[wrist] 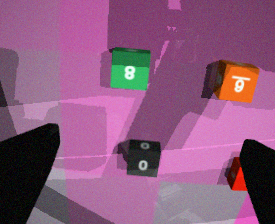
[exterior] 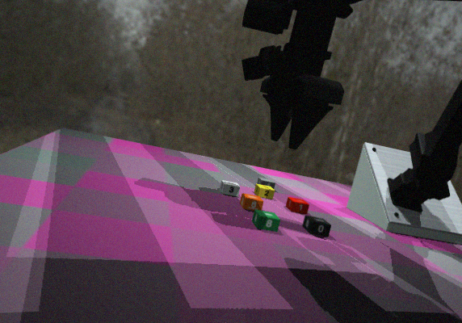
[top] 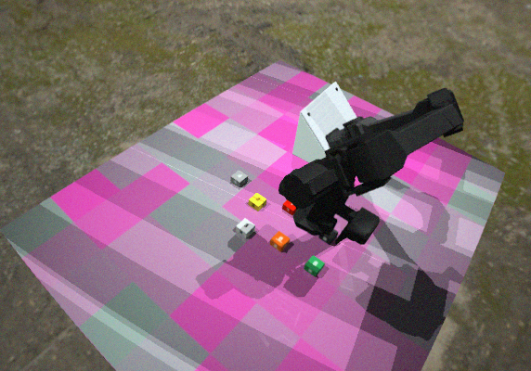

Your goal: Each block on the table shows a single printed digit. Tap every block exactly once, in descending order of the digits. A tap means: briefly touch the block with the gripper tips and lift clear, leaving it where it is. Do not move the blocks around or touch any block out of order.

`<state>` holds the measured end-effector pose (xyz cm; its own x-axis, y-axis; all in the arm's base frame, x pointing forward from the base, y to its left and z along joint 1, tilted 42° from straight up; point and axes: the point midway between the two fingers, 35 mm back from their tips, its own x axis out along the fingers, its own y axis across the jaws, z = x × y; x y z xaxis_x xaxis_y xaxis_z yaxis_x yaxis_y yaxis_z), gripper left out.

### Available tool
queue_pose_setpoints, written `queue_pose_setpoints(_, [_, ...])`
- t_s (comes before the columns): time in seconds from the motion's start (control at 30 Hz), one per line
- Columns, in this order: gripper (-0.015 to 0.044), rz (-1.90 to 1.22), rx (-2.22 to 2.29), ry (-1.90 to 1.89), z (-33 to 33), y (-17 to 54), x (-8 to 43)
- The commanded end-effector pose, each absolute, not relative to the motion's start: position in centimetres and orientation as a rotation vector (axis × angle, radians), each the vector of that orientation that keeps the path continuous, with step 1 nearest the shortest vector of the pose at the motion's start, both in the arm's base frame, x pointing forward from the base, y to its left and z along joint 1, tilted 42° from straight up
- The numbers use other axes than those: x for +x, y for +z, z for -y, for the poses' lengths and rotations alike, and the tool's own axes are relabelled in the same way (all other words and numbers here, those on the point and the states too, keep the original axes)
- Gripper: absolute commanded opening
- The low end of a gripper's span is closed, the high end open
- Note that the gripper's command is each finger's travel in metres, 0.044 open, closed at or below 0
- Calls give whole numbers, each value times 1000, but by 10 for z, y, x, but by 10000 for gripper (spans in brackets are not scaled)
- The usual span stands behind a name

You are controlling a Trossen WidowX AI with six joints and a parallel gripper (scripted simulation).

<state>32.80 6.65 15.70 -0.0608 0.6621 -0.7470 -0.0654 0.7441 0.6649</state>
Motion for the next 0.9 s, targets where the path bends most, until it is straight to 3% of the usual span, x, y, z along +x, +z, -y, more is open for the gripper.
queue_pose_setpoints(0.0, [400, -1535, 515, 622, -27, 121, 333])
queue_pose_setpoints(0.1, [400, -1535, 516, 625, 0, 97, 331])
queue_pose_setpoints(0.87, [400, -1535, 516, 625, 0, 97, 331])
